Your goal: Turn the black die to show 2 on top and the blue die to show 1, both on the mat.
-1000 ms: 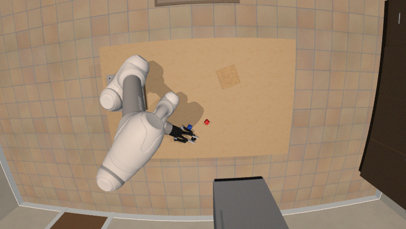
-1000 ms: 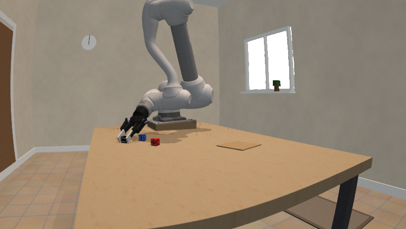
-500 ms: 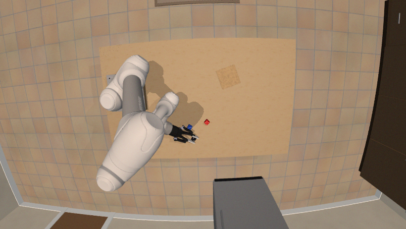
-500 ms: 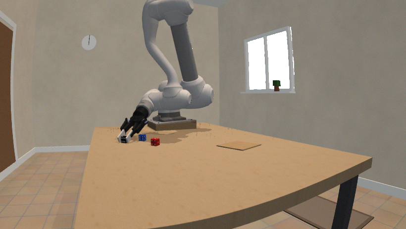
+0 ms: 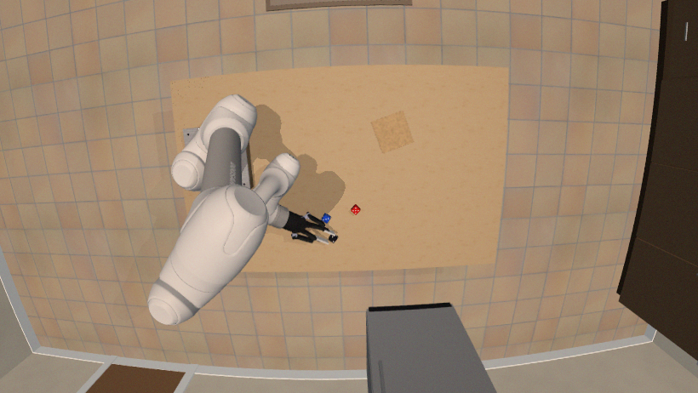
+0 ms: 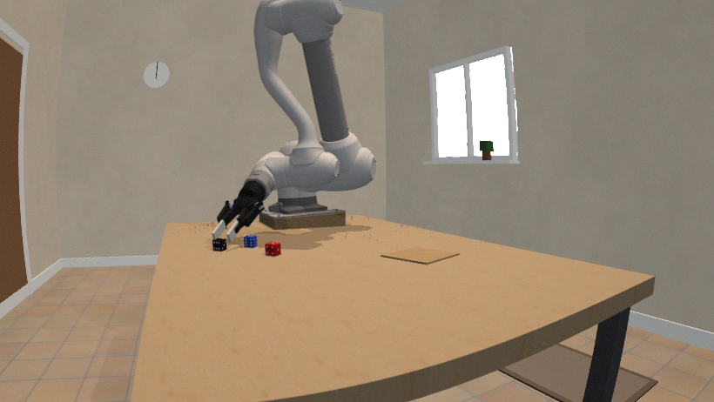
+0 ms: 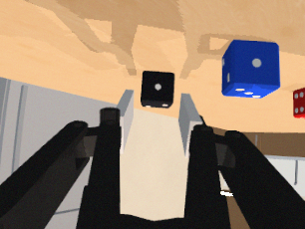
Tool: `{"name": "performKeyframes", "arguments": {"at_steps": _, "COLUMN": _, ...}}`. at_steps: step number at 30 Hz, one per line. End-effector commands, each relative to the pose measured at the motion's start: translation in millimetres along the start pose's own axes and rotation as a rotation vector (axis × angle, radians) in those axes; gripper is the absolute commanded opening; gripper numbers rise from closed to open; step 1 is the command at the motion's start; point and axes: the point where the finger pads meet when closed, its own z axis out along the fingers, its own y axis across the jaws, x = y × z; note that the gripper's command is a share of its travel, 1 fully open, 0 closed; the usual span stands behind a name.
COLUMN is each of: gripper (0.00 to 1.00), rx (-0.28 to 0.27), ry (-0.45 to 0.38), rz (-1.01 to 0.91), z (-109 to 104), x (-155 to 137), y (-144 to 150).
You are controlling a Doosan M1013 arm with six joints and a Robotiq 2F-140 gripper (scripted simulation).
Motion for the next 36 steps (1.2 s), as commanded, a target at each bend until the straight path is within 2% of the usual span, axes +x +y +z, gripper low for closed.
{"name": "performKeyframes", "arguments": {"at_steps": 1, "gripper": 0.35, "rx": 0.000, "ry": 0.000, "rz": 0.000, "z": -4, "x": 0, "y": 0}}
{"name": "performKeyframes", "arguments": {"at_steps": 6, "gripper": 0.35, "rx": 0.000, "ry": 0.000, "rz": 0.000, "z": -13, "x": 0, "y": 0}}
{"name": "performKeyframes", "arguments": {"at_steps": 18, "gripper": 0.35, "rx": 0.000, "ry": 0.000, "rz": 0.000, "z": -18, "x": -8, "y": 0}}
{"name": "performKeyframes", "arguments": {"at_steps": 29, "gripper": 0.35, "rx": 0.000, "ry": 0.000, "rz": 0.000, "z": -39, "x": -48, "y": 0}}
{"name": "performKeyframes", "arguments": {"at_steps": 36, "gripper": 0.35, "rx": 0.000, "ry": 0.000, "rz": 0.000, "z": -42, "x": -53, "y": 0}}
